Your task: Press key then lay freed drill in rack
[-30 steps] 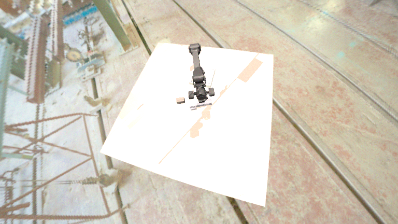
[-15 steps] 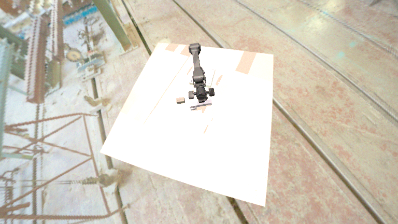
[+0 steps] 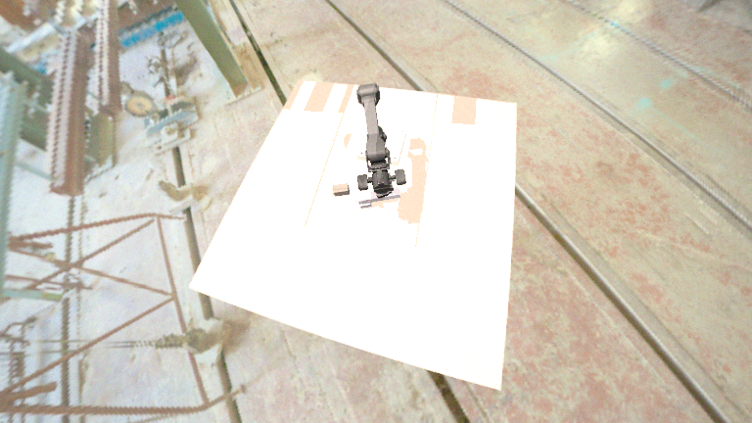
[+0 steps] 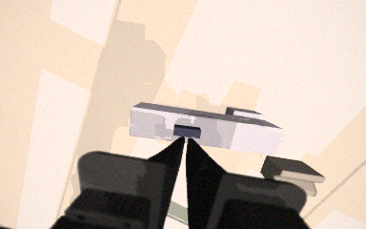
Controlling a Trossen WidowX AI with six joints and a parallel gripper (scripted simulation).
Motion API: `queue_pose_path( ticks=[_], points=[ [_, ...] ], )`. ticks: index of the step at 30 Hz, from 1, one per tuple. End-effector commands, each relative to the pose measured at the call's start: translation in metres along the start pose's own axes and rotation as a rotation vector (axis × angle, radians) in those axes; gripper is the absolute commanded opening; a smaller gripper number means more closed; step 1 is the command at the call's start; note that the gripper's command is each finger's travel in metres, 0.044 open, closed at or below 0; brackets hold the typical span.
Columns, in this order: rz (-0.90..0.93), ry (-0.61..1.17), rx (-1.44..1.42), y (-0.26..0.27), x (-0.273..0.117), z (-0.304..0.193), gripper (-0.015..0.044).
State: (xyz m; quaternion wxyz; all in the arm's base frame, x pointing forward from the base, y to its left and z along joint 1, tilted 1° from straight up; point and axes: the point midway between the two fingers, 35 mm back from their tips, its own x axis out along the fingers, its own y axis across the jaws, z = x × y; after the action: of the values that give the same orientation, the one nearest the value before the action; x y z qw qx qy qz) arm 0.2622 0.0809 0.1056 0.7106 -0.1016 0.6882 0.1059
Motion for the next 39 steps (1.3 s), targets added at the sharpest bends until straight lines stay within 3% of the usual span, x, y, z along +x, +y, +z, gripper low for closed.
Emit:
queue_pose_path(
  ticks=[1, 9, 15, 35, 39],
  points=[
    [0.003, 0.029, 0.001, 0.001, -0.001, -0.002, 0.0079],
    [0.003, 0.029, 0.001, -0.001, -0.069, 0.006, 0.0289],
    [-0.004, 0.010, -0.164, -0.020, -0.050, 0.013, 0.0440],
    [0.012, 0.033, -1.499, -0.154, 0.038, 0.000, 0.0440],
    [0.016, 0.031, -1.569, -0.158, 0.041, -0.002, 0.0440]
  ],
)
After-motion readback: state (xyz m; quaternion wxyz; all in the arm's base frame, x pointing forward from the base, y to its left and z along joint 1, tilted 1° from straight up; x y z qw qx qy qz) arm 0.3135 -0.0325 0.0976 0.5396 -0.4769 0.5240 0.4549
